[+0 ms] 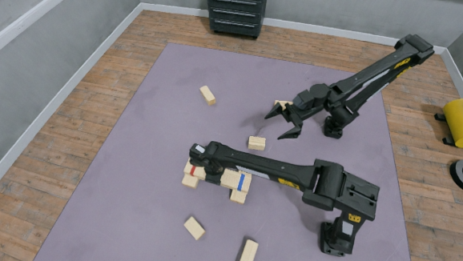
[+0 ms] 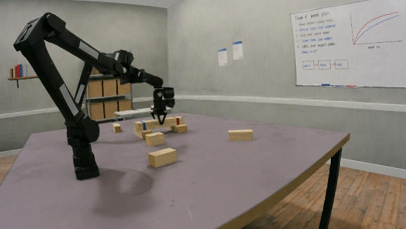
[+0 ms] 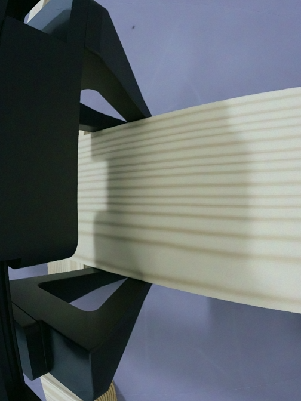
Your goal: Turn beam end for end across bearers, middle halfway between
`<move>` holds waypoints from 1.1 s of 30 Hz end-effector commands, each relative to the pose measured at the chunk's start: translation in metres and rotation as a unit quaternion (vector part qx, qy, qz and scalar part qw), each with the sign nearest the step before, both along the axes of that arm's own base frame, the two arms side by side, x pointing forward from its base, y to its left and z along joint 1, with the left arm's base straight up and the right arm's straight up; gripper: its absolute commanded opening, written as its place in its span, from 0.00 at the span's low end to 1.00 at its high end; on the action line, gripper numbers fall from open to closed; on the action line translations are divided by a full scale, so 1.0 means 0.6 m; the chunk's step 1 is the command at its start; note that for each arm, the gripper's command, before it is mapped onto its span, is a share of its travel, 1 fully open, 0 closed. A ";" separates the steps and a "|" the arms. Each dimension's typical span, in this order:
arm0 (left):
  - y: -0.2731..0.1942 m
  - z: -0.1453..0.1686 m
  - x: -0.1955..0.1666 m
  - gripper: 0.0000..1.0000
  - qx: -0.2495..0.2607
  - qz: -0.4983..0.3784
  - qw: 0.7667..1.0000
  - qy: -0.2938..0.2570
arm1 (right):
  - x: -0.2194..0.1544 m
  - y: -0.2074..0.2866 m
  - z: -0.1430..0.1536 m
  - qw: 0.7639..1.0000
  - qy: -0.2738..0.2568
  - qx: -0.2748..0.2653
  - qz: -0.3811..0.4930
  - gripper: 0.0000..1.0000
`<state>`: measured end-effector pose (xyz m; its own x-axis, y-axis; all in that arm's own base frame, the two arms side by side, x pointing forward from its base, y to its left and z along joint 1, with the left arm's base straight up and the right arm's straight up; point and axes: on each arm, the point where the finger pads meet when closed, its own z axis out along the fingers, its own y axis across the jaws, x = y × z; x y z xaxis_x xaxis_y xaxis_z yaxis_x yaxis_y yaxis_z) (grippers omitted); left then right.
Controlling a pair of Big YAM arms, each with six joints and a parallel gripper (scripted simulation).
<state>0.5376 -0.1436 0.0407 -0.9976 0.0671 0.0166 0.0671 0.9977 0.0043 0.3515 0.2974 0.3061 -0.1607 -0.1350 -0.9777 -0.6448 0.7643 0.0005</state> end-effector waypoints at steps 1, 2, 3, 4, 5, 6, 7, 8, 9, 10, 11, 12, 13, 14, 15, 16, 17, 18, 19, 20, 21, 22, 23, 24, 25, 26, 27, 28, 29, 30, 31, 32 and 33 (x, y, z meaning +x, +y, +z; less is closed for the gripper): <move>-0.020 0.037 0.040 0.67 -0.008 0.004 1.000 -0.030 | 0.025 0.010 0.071 0.999 -0.033 0.028 -0.004 1.00; -0.020 0.037 0.040 0.67 -0.008 0.004 1.000 -0.030 | 0.025 0.010 0.071 0.999 -0.033 0.028 -0.004 1.00; -0.016 0.038 0.032 0.78 -0.008 0.004 0.999 -0.031 | 0.025 0.010 0.071 0.999 -0.033 0.028 -0.004 1.00; -0.007 0.037 0.022 0.89 -0.009 0.004 0.999 -0.032 | 0.025 0.010 0.071 0.999 -0.033 0.028 -0.004 1.00; -0.005 0.043 0.010 0.96 -0.008 0.001 1.000 -0.029 | 0.025 0.010 0.071 0.999 -0.033 0.028 -0.004 1.00; -0.007 0.058 0.017 1.00 -0.009 0.001 0.999 -0.035 | 0.025 0.010 0.071 0.999 -0.033 0.028 -0.004 1.00; -0.008 0.072 0.021 1.00 -0.010 0.001 0.999 -0.038 | 0.025 0.010 0.071 0.999 -0.033 0.028 -0.004 1.00; -0.009 0.086 0.025 1.00 -0.011 0.001 0.999 -0.041 | 0.025 0.010 0.071 0.999 -0.033 0.028 -0.004 1.00; -0.010 0.099 0.029 1.00 -0.012 0.001 0.999 -0.044 | 0.025 0.010 0.071 0.999 -0.033 0.028 -0.004 1.00; -0.010 0.109 0.029 1.00 -0.012 0.001 0.999 -0.044 | 0.025 0.010 0.071 0.999 -0.033 0.028 -0.004 1.00; -0.010 0.117 0.028 1.00 -0.012 0.001 0.999 -0.044 | 0.025 0.010 0.071 0.999 -0.033 0.028 -0.004 1.00; -0.010 0.125 0.028 1.00 -0.012 0.001 0.999 -0.044 | 0.025 0.010 0.071 0.999 -0.033 0.028 -0.004 1.00; -0.010 0.128 0.028 1.00 -0.011 0.001 0.999 -0.042 | 0.025 0.010 0.071 0.999 -0.033 0.028 -0.004 1.00; -0.010 0.132 0.027 1.00 -0.011 0.001 0.999 -0.040 | 0.025 0.010 0.071 0.999 -0.033 0.028 -0.004 1.00; -0.009 0.136 0.027 1.00 -0.010 0.001 0.999 -0.039 | 0.025 0.010 0.071 0.999 -0.033 0.028 -0.004 1.00; -0.009 0.141 0.027 1.00 -0.010 0.001 0.999 -0.039 | 0.025 0.010 0.071 0.999 -0.033 0.028 -0.004 1.00; -0.009 0.153 0.027 1.00 -0.011 0.001 0.999 -0.043 | 0.025 0.010 0.071 0.999 -0.033 0.028 -0.004 1.00; -0.009 0.153 0.027 1.00 -0.011 0.001 0.999 -0.043 | 0.025 0.010 0.071 0.999 -0.033 0.028 -0.004 1.00; -0.009 0.153 0.027 1.00 -0.011 0.001 0.999 -0.043 | 0.025 0.010 0.071 0.999 -0.033 0.028 -0.004 1.00; -0.007 0.143 0.021 1.00 -0.009 0.004 0.999 -0.040 | 0.025 0.010 0.071 0.999 -0.033 0.028 -0.004 1.00; -0.011 0.147 0.015 1.00 -0.010 0.004 0.999 -0.047 | 0.025 0.010 0.071 0.999 -0.033 0.028 -0.004 1.00; -0.013 0.149 0.009 1.00 -0.011 0.003 0.998 -0.056 | 0.025 0.010 0.071 0.999 -0.033 0.028 -0.004 1.00; -0.013 0.147 0.004 1.00 -0.012 0.003 0.998 -0.068 | 0.025 0.010 0.071 0.999 -0.033 0.028 -0.004 1.00; -0.015 0.154 0.004 1.00 -0.014 0.002 0.996 -0.085 | 0.025 0.010 0.071 0.999 -0.033 0.028 -0.004 1.00; -0.015 0.159 0.004 1.00 -0.016 0.002 0.995 -0.097 | 0.025 0.010 0.071 0.999 -0.033 0.028 -0.004 1.00; -0.015 0.164 0.004 1.00 -0.017 0.002 0.994 -0.112 | 0.025 0.010 0.071 0.999 -0.033 0.028 -0.004 1.00; -0.015 0.172 0.004 1.00 -0.019 0.001 0.991 -0.131 | 0.025 0.010 0.071 0.999 -0.033 0.028 -0.004 1.00; -0.015 0.181 0.004 1.00 -0.021 0.001 0.988 -0.153 | 0.025 0.010 0.071 0.999 -0.033 0.028 -0.004 1.00; -0.015 0.190 0.003 1.00 -0.023 0.000 0.984 -0.176 | 0.025 0.010 0.071 0.999 -0.033 0.028 -0.004 1.00; -0.015 0.198 0.002 1.00 -0.024 -0.003 0.980 -0.197 | 0.025 0.010 0.071 0.999 -0.033 0.028 -0.004 1.00; -0.014 0.206 0.001 1.00 -0.025 -0.006 0.976 -0.217 | 0.025 0.010 0.071 0.999 -0.033 0.028 -0.004 1.00; -0.014 0.214 -0.001 1.00 -0.026 -0.008 0.972 -0.235 | 0.025 0.010 0.071 0.999 -0.033 0.028 -0.004 1.00; -0.013 0.221 -0.002 1.00 -0.026 -0.009 0.967 -0.252 | 0.025 0.010 0.071 0.999 -0.033 0.028 -0.004 1.00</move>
